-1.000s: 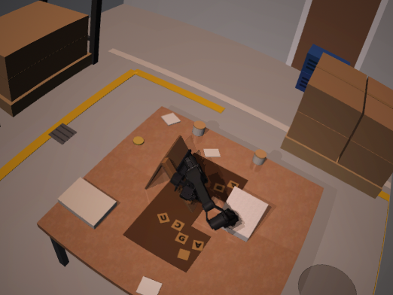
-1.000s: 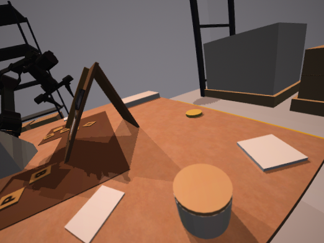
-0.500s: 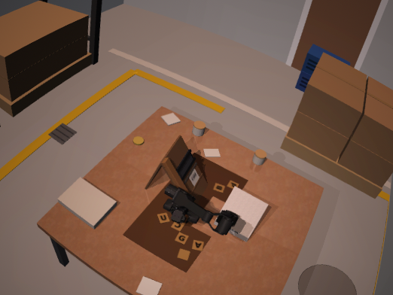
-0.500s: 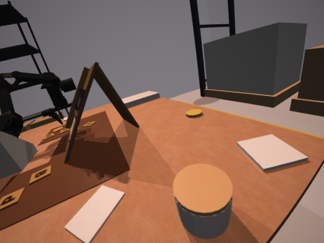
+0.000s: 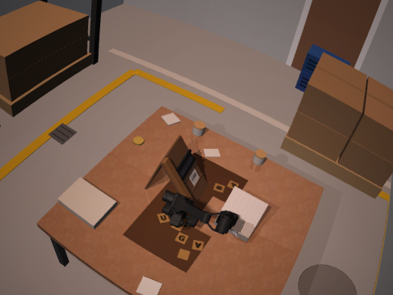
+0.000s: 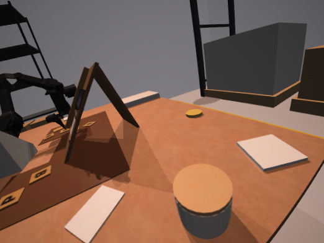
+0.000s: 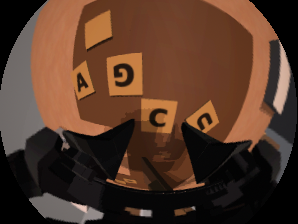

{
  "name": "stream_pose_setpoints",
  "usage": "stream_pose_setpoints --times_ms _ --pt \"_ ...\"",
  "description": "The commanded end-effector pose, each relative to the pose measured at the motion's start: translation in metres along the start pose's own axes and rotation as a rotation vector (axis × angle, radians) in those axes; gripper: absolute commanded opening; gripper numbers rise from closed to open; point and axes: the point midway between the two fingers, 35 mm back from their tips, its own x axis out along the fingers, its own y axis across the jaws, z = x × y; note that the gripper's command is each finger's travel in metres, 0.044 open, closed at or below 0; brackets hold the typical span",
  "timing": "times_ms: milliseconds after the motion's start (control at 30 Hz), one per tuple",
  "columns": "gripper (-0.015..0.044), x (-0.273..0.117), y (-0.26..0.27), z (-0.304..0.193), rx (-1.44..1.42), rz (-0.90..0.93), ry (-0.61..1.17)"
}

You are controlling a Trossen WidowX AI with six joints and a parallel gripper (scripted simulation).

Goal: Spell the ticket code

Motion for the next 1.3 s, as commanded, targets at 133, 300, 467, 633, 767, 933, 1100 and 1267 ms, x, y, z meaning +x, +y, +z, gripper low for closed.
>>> stream_pose_setpoints --times_ms 133,300,467,633,767,933,1100,1267 --pt "0.0340 0.002 0.000 -0.001 0.005 0.000 0.003" --pt "0.0340 0.008 0.000 -0.001 0.005 0.000 0.003" --pt "0.0340 0.016 0.000 -0.001 0.005 0.000 0.003" --pt "0.0340 0.020 0.001 -0.001 0.005 0.000 0.002" --pt "0.0340 0.020 0.001 -0.001 0.005 0.000 0.002" --pt "0.0288 0.020 0.001 0.000 0.005 0.000 0.002" --pt "0.0254 0.020 0.001 0.000 0.005 0.000 0.002" --pt "0.0221 0.020 0.001 0.000 0.005 0.000 0.002"
